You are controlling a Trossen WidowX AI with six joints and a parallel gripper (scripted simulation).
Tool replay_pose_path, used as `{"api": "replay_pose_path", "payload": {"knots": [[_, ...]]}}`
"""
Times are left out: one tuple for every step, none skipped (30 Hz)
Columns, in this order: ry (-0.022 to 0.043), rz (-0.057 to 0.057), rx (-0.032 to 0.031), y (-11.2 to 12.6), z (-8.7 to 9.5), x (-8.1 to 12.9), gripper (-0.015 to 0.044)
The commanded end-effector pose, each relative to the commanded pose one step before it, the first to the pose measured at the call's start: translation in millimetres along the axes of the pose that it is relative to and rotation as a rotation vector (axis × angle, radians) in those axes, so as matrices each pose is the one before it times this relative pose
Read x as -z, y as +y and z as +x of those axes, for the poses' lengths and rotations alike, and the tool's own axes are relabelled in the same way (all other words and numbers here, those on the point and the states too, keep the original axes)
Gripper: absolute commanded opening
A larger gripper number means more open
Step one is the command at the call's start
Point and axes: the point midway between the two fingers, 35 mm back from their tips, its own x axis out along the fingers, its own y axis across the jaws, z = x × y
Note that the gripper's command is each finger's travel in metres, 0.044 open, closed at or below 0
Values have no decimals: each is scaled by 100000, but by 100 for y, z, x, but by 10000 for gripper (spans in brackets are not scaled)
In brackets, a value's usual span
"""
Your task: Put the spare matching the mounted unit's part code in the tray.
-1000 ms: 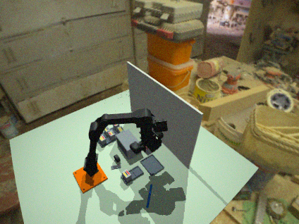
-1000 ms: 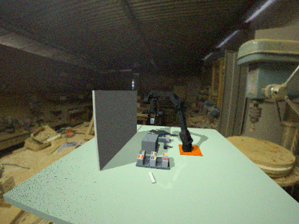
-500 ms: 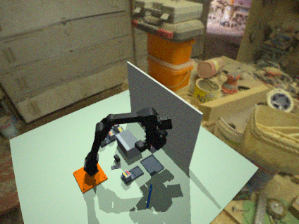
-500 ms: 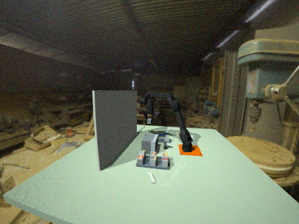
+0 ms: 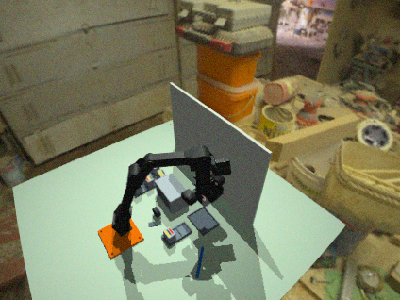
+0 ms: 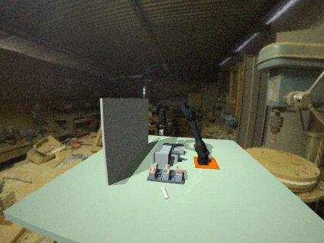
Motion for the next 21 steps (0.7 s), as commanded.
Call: {"api": "replay_pose_path", "payload": {"knots": [[0,357,115,65,359,-45,0],[7,0,12,12,69,-7,0],[7,0,12,12,69,-7,0],[7,0,12,12,69,-7,0],[7,0,12,11,69,-7,0],[7,0,12,11,69,-7,0],[7,0,12,11,69,-7,0],[7,0,12,11,69,-7,0],[7,0,12,11,69,-7,0],[7,0,12,11,69,-6,0],[7,0,12,10,69,-6,0],[7,0,12,10,69,-6,0],[7,0,12,10,69,-6,0],[7,0,12,10,69,-6,0],[7,0,12,10,69,-6,0],[7,0,12,10,69,-6,0],[7,0,12,10,70,-6,0],[7,0,12,9,70,-6,0],[7,0,12,9,70,-6,0],[8,0,12,9,70,-6,0],[8,0,12,9,70,-5,0]]}}
